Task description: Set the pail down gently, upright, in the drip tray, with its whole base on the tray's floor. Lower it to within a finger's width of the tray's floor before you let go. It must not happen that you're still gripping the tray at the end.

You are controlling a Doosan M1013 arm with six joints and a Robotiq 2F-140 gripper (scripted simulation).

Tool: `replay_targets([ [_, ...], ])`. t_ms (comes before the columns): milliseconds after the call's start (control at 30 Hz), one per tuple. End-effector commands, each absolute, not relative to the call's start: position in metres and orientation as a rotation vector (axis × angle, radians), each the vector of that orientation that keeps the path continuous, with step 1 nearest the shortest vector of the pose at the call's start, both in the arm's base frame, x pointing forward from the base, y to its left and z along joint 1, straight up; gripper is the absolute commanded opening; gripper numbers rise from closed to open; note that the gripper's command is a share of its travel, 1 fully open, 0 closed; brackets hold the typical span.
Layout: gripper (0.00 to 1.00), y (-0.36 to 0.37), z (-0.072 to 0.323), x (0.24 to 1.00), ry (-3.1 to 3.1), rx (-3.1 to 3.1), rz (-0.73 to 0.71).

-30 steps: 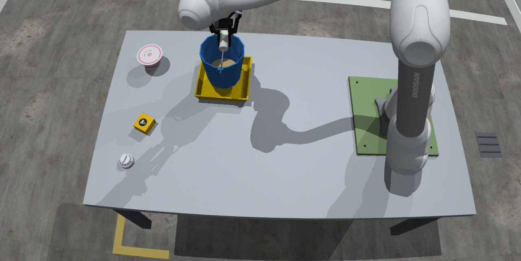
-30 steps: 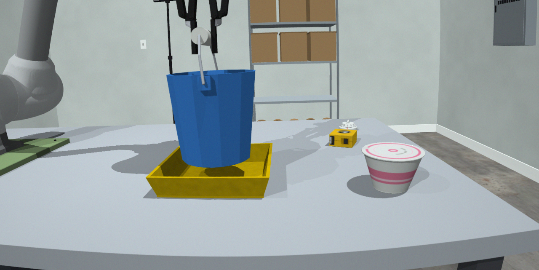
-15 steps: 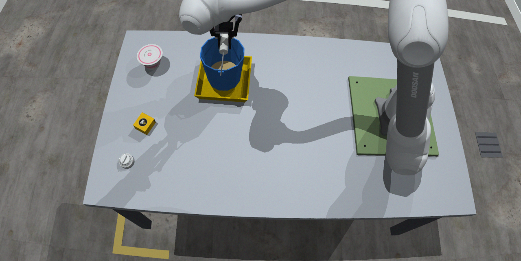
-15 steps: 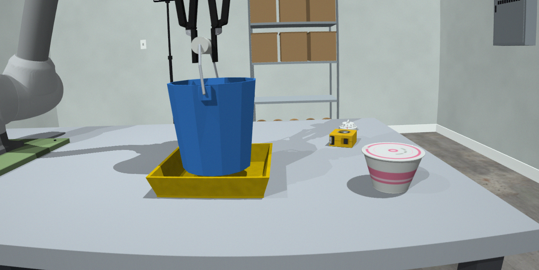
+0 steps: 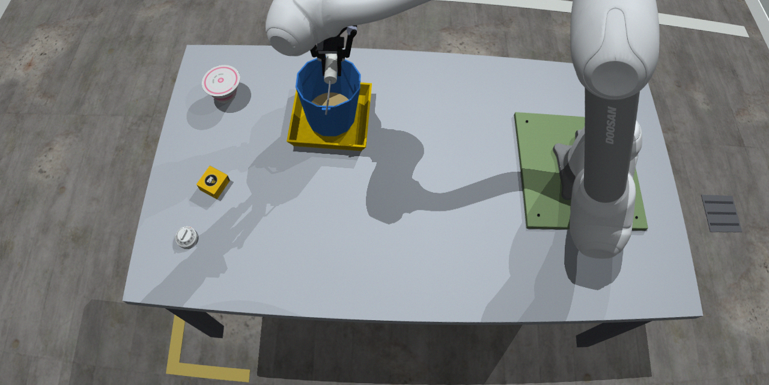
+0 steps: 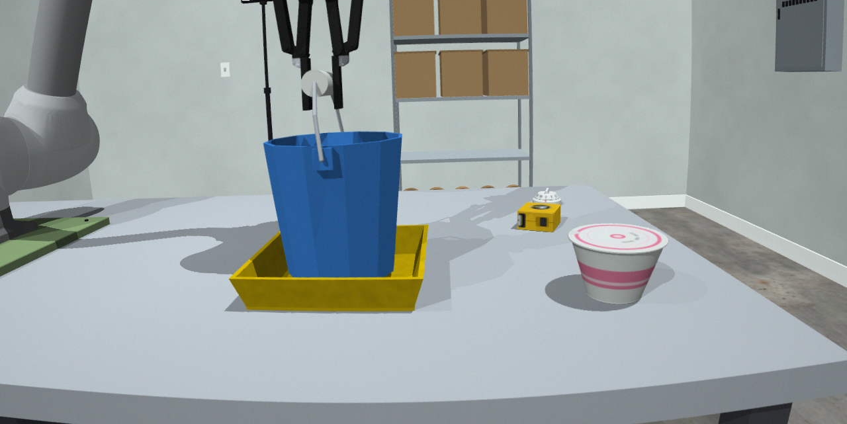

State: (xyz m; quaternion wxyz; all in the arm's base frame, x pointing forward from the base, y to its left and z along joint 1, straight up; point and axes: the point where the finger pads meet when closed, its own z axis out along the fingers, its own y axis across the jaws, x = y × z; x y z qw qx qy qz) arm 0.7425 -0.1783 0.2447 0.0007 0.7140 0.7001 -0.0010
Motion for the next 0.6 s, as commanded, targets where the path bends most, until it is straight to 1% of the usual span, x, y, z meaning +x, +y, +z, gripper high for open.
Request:
replay_targets([
  [0,0.1,-0.1783,0.2427,0.7428,2.198,2.241,-0.001],
  [567,0.1,-0.1783,0.235,0.7428,2.198,2.241,-0.001],
])
